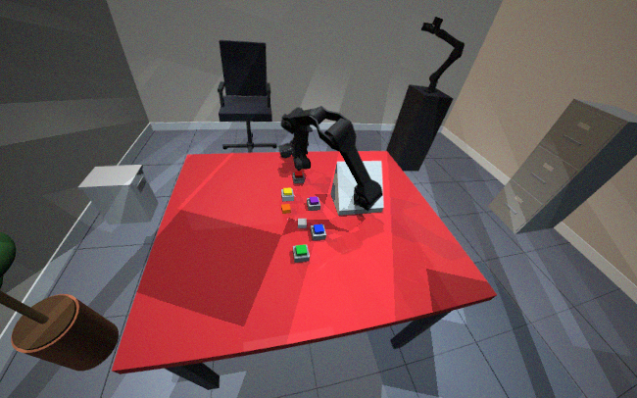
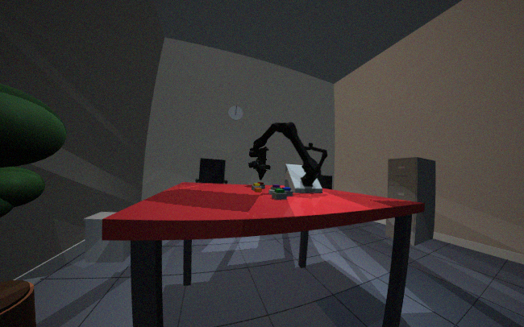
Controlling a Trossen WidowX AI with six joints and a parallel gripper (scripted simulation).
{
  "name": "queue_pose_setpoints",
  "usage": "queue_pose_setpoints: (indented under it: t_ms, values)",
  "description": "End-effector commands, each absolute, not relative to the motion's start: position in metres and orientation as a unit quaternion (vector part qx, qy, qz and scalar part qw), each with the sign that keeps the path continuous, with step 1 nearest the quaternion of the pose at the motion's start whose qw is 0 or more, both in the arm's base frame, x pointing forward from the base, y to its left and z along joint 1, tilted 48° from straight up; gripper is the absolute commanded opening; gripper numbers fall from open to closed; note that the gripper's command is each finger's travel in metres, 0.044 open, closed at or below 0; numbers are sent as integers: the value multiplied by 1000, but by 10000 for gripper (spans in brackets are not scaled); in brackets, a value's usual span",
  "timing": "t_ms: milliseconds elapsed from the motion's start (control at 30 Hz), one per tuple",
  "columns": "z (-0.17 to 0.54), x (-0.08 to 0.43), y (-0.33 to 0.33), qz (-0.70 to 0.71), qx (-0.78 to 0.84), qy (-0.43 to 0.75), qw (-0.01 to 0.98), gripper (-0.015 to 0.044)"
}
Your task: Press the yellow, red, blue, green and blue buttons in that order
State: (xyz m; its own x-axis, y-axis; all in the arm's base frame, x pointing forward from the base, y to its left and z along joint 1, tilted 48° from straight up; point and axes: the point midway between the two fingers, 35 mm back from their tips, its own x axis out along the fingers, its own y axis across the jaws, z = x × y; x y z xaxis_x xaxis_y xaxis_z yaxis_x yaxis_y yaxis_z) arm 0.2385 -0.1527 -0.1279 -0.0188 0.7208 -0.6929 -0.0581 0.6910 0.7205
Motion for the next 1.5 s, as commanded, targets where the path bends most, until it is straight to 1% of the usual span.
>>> queue_pose_setpoints:
  t_ms: [0, 400, 1000, 1133, 1267, 1400, 1467]
  values:
    - [-132, 238, -146, 299, 259, 649, 649, 20]
    - [-144, 237, -132, 300, 260, 649, 649, 20]
    - [-144, 237, -132, 300, 260, 649, 649, 20]
    - [-122, 238, -156, 299, 259, 649, 649, 20]
    - [-119, 238, -160, 299, 259, 649, 649, 20]
    - [-86, 239, -196, 299, 259, 650, 649, 20]
    - [-78, 239, -203, 299, 259, 650, 649, 20]
